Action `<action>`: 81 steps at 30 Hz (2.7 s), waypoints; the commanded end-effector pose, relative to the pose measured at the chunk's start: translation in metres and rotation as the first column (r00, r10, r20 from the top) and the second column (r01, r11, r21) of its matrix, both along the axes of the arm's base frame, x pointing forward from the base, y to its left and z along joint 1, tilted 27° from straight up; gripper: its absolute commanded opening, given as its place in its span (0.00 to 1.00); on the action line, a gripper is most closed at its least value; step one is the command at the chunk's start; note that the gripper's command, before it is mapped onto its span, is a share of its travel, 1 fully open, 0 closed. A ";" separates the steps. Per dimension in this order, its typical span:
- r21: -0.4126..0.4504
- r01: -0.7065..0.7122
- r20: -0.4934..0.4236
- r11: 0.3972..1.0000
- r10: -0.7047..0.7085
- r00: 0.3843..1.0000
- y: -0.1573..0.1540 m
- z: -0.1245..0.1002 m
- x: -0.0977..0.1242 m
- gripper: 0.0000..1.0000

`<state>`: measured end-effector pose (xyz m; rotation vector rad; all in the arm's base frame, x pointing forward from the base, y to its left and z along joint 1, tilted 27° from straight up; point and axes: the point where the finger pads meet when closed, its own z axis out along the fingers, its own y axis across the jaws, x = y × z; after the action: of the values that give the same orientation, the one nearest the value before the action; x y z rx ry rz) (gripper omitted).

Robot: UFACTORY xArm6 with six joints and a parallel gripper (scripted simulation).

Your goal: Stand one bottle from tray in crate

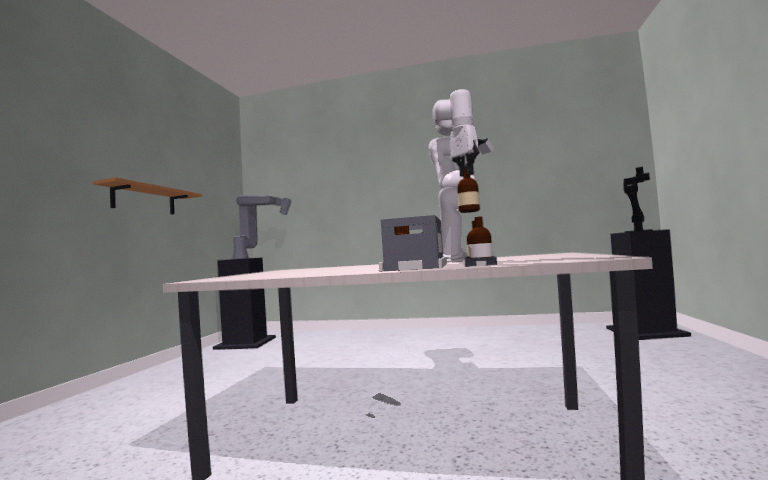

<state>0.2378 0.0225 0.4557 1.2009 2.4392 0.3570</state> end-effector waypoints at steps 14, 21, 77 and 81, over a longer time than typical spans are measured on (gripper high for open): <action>0.001 -0.001 0.003 1.000 0.001 1.000 -0.022 0.003 0.006 0.00; 0.001 -0.001 0.004 1.000 0.001 1.000 -0.034 0.004 0.010 0.00; 0.001 -0.001 0.004 1.000 0.001 1.000 -0.149 0.014 0.042 0.00; 0.001 -0.001 0.004 1.000 0.001 1.000 -0.152 0.014 0.043 0.00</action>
<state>0.2795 -0.1260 0.4681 1.2023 2.4391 0.3611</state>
